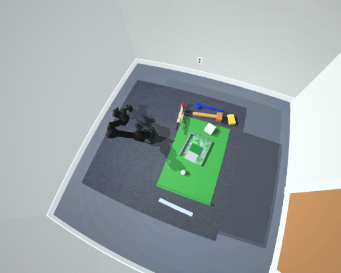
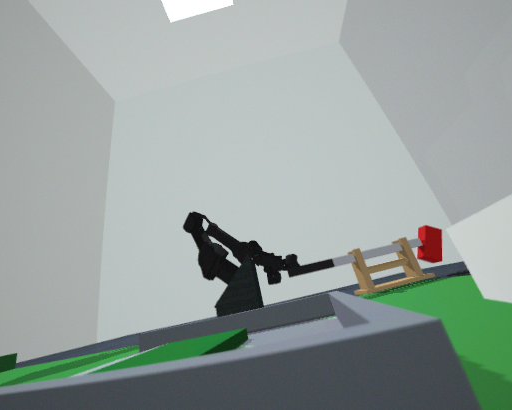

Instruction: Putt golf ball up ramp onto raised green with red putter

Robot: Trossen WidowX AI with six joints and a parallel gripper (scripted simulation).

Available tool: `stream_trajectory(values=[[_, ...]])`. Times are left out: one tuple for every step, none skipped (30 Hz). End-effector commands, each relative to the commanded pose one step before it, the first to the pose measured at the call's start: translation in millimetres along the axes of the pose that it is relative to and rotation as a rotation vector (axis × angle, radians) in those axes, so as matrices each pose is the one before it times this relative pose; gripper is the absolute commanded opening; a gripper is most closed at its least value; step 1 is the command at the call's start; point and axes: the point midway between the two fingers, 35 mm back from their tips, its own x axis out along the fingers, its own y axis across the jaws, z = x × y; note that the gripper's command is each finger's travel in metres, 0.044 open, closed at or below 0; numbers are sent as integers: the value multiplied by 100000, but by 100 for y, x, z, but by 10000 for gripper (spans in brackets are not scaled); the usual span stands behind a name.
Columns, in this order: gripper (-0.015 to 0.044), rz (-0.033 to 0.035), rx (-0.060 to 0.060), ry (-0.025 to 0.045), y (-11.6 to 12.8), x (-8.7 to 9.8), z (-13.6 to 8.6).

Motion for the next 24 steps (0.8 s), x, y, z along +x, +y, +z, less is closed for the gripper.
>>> stream_trajectory(values=[[426, 698, 772, 291, 245, -3, -196], [440, 2084, 2324, 871, 735, -15, -582], [440, 3446, 3906, 1438, 1221, -32, -964], [440, 3646, 5134, 1465, 1165, 79, -1052], [440, 3427, 5305, 1390, 1030, 123, -1030], [440, 3352, 5343, 1405, 987, 129, -1046], [440, 3302, 5374, 1430, 956, 129, -1067], [440, 3254, 5404, 1454, 926, 130, -1088], [440, 3207, 5432, 1475, 896, 130, -1108], [440, 3162, 5459, 1494, 865, 131, -1127], [440, 3362, 5919, 1630, 902, 140, -1234], [440, 3437, 6658, 1791, 964, 134, -1433], [440, 3291, 6829, 1801, 934, 125, -1500], [440, 3229, 6869, 1806, 889, 124, -1520], [440, 3170, 6906, 1808, 844, 123, -1538], [440, 3113, 6941, 1807, 799, 122, -1554], [440, 3060, 6974, 1803, 754, 121, -1569], [440, 3009, 7006, 1797, 709, 120, -1581], [440, 2961, 7035, 1788, 665, 119, -1593], [440, 2908, 7070, 1772, 620, 118, -1606], [440, 2854, 7419, 2298, 609, 145, -1725], [440, 2847, 7510, 2313, 567, 155, -1751], [440, 2813, 7519, 2301, 518, 163, -1757], [440, 2710, 7326, 2229, 456, 168, -1715]])
